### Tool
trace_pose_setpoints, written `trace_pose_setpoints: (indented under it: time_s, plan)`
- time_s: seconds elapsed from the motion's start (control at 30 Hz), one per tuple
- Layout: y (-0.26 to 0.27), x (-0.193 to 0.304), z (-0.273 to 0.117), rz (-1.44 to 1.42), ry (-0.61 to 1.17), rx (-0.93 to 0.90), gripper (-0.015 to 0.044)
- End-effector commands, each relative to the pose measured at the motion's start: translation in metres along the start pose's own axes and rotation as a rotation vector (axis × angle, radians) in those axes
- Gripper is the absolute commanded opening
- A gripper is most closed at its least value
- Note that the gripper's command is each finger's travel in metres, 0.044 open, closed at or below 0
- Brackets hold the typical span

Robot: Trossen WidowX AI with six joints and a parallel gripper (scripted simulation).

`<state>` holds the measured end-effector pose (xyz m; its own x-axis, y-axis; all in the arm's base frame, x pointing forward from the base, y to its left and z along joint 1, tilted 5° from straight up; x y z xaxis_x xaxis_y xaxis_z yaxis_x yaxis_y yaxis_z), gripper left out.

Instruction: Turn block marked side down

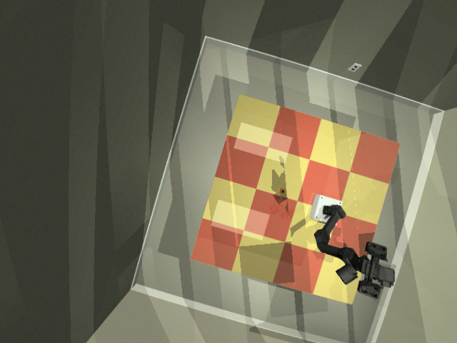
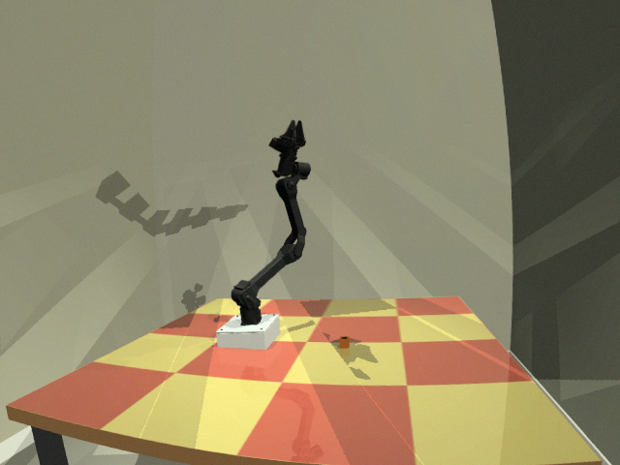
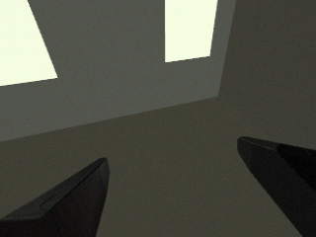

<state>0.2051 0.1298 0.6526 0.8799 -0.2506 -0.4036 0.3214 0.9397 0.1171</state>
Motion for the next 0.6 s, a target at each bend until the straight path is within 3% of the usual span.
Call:
trace_pose_setpoints:
  time_s: [0.0, 0.33, 0.57]
  plan:
    - [-0.001, -0.002, 0.000, 0.002, -0.003, 0.003, 0.0426]
    - [-0.104, -0.099, 0.000, 0.103, -0.116, 0.209, 0.0440]
    - [-0.198, -0.122, -0.005, 0.186, -0.102, 0.384, 0.0440]
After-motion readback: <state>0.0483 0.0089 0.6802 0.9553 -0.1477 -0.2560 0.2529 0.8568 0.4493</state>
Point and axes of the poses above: the point midway between the two fingers, 35 mm back from their tips, its own z axis out along the fingers, its own y axis across the jaws, x = y × z, the point moved 3 cm from there along -z, back along the fingers, and after that the axes turned 8 degrees about -z, right-handed, at the moved point
